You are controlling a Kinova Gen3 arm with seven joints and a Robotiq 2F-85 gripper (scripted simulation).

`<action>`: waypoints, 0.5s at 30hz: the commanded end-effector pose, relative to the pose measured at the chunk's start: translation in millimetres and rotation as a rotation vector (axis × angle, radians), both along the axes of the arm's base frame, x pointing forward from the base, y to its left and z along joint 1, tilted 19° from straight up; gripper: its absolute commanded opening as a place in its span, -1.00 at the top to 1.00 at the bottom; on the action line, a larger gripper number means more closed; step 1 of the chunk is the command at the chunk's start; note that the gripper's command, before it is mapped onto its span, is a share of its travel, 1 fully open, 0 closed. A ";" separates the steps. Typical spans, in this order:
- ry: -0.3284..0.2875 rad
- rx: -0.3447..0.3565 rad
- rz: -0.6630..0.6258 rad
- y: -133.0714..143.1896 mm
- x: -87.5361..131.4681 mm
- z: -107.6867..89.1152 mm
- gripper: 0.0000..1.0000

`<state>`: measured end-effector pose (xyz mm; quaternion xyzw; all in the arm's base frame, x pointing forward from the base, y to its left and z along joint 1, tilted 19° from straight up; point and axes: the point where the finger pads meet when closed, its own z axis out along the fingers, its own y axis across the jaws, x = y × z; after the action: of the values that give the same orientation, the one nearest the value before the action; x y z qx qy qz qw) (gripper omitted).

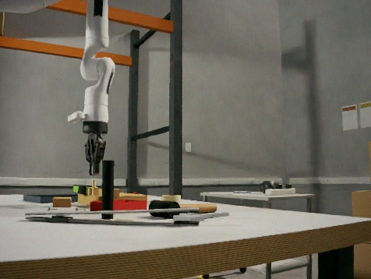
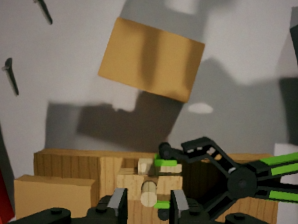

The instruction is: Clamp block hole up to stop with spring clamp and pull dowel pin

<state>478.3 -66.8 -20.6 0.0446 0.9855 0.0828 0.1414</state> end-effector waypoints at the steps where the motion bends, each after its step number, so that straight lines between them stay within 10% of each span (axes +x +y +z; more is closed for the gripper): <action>1: -0.001 -0.001 0.000 -0.4 0.4 0.6 0.33; 15: -0.001 -0.001 0.000 0.3 1.6 -3.4 0.33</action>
<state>479.1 -66.2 -23.3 0.0444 0.9855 0.0830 0.1413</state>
